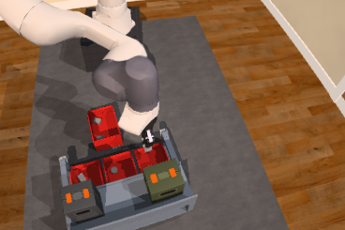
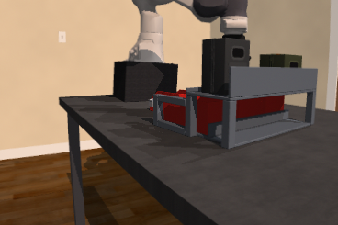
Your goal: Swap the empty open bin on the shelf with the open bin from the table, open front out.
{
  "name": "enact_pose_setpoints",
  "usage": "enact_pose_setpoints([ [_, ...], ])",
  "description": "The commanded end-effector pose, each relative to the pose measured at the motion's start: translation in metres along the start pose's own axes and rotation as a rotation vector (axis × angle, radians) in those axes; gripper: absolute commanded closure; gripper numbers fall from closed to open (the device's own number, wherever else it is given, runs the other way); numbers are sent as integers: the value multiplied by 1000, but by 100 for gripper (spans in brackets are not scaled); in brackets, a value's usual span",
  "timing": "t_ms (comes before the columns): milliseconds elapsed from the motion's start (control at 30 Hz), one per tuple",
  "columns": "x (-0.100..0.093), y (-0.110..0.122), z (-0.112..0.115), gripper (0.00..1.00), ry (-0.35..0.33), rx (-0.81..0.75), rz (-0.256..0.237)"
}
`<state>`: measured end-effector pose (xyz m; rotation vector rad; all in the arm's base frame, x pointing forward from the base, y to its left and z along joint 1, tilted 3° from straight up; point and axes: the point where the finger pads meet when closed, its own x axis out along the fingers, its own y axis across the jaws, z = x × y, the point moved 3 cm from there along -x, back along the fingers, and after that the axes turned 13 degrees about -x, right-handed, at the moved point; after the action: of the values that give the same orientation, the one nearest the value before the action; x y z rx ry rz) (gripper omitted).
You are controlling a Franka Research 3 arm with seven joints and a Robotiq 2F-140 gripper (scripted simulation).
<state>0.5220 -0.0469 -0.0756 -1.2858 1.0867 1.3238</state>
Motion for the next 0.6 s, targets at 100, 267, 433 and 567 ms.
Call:
enact_pose_setpoints([
  [100,1,-1,1,100,-1,5,-2],
  [267,0,-1,1,100,-1,5,-2],
  [433,-3,-1,1,100,-1,5,-2],
  [567,-7,-1,1,100,-1,5,-2],
])
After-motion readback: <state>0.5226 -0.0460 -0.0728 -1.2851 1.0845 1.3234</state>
